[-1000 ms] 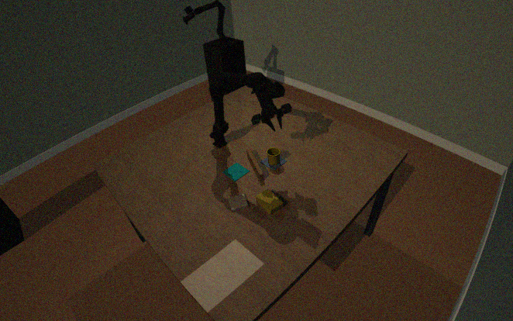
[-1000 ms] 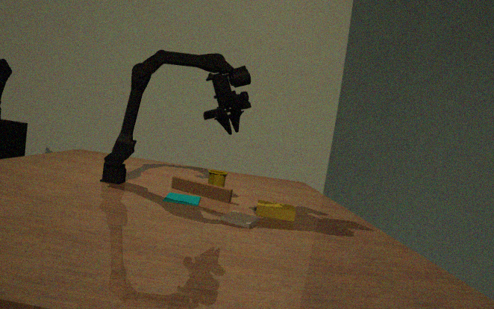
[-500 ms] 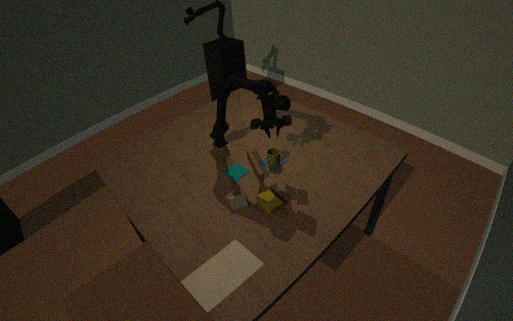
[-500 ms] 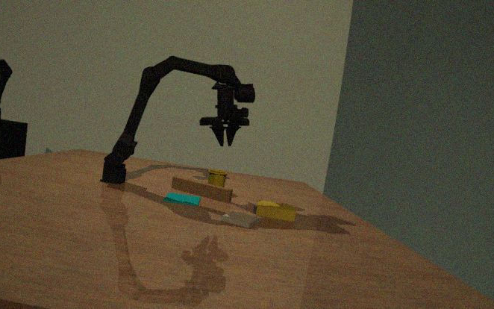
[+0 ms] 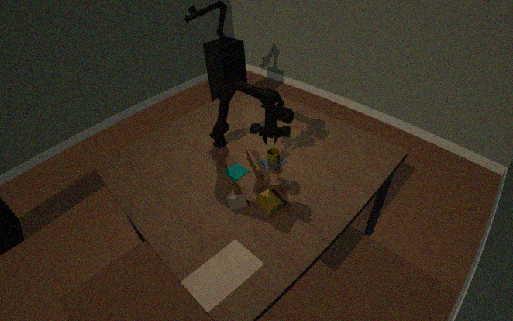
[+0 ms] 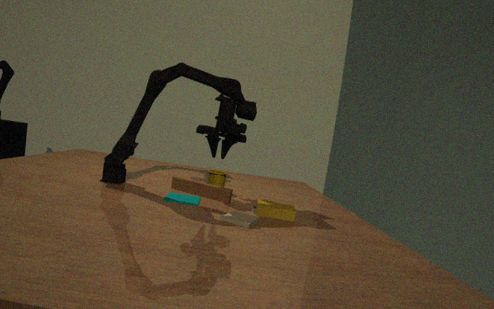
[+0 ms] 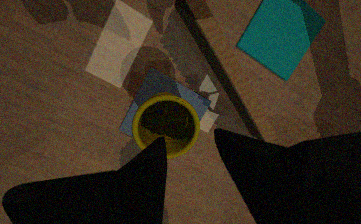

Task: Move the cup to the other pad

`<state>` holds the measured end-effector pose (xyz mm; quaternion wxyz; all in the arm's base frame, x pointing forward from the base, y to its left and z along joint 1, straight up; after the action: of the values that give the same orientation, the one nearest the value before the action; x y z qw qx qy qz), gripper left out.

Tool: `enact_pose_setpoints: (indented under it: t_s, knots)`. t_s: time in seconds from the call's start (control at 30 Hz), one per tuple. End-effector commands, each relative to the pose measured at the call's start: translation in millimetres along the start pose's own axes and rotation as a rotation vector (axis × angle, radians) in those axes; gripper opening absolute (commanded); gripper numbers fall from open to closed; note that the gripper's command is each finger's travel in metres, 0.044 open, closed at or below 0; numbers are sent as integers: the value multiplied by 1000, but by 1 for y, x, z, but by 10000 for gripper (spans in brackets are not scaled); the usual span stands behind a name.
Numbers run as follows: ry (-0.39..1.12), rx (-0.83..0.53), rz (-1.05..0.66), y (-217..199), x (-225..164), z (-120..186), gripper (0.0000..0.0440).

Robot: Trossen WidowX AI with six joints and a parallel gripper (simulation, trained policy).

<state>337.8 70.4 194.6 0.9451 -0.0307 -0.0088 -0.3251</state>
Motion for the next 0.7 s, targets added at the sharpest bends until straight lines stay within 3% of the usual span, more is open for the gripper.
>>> enact_pose_setpoints:
  t_s: [0.0, 0.67]
  knots:
    - [23, -48, -13, 0, -2, -18, 183]
    - [69, -135, 5, -1, -7, -83, 196]
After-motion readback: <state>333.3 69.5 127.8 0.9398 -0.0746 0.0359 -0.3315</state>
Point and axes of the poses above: the point midway between the two fingers, 35 mm back from their tips, its own z axis back along the fingers, its own y axis across the jaws, x = y × z, the point moved 3 cm from there along z, back along the fingers, and after that the axes turned 15 degrees about z, right-handed, at the moved point
